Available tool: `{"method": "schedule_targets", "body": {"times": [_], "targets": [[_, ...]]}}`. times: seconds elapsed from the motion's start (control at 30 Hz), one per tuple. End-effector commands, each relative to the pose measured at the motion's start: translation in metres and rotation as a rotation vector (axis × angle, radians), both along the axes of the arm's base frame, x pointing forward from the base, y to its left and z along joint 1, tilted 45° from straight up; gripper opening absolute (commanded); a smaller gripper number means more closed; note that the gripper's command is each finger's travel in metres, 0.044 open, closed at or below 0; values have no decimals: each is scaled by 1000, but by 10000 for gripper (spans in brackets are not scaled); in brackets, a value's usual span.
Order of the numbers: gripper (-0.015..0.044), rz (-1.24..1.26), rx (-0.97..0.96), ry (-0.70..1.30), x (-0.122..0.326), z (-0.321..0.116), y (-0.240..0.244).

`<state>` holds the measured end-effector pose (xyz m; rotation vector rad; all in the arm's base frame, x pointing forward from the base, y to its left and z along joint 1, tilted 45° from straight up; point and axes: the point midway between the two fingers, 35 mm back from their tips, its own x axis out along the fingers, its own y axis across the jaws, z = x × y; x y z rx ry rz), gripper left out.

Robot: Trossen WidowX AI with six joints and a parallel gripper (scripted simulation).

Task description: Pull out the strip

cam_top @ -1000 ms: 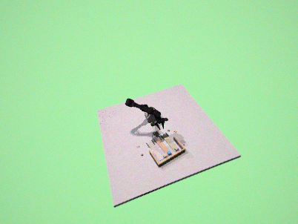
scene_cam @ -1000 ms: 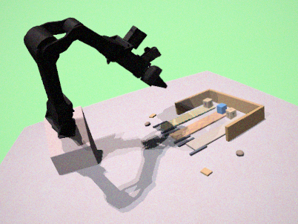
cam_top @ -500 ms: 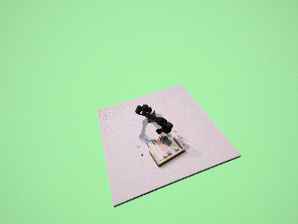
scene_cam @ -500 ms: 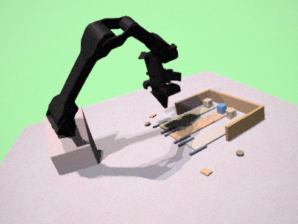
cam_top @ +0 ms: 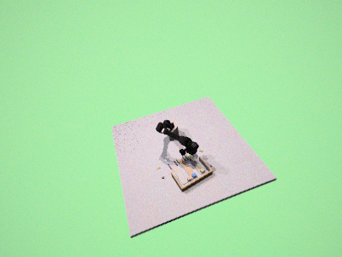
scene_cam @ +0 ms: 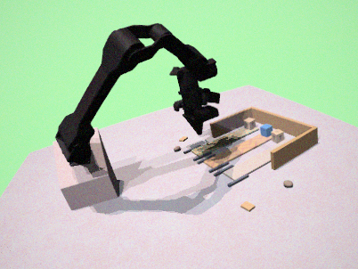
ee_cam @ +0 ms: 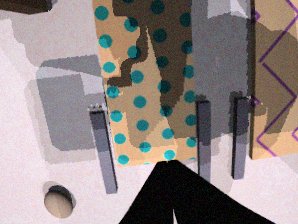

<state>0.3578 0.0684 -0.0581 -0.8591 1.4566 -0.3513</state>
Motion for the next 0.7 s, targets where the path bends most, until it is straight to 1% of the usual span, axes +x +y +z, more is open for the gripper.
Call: {"method": "schedule_targets", "body": {"times": [0.0,0.67], "targets": [[0,3,-3,1,1,-4,-4],[0,3,-5,1,4,-29,-26]]}}
